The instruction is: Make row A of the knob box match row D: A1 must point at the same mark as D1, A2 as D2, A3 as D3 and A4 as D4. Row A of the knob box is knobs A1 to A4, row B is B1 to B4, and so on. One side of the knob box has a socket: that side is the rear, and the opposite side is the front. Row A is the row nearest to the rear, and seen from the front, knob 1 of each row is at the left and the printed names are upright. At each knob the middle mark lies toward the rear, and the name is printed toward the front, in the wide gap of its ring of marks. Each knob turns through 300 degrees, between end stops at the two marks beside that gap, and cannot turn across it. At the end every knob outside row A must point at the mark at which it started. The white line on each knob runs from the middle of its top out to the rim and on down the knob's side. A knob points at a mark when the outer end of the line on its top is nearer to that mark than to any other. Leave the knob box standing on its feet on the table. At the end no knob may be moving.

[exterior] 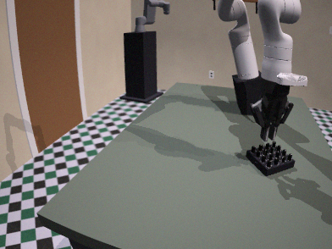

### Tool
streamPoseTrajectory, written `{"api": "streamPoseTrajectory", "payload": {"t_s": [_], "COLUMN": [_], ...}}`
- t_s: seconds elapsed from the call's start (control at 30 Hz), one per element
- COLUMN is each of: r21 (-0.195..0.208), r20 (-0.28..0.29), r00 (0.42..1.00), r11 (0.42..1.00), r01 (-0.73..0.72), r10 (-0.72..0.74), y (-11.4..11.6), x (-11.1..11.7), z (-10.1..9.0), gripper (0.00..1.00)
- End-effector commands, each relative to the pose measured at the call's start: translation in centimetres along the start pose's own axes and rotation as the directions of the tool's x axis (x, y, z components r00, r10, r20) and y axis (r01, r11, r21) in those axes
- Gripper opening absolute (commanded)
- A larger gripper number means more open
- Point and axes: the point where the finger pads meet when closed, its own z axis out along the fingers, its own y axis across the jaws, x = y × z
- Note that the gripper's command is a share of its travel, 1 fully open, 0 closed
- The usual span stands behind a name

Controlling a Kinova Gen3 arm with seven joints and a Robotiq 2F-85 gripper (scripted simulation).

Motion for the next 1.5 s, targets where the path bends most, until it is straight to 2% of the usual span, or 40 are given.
{"api": "streamPoseTrajectory", "payload": {"t_s": [0.0,0.53,1.47], "r21": [0.0,0.0,0.0], "r20": [-0.002,-0.002,-0.002], "r00": [1.0,1.0,1.0], "r11": [1.0,1.0,1.0], "r01": [0.0,0.0,0.0], "r10": [0.0,0.0,0.0], "y": [0.0,0.0,0.0], "x": [0.1,0.1,0.1], "z": [0.0,0.8,3.9], "gripper": [0.19,0.19,0.19]}}
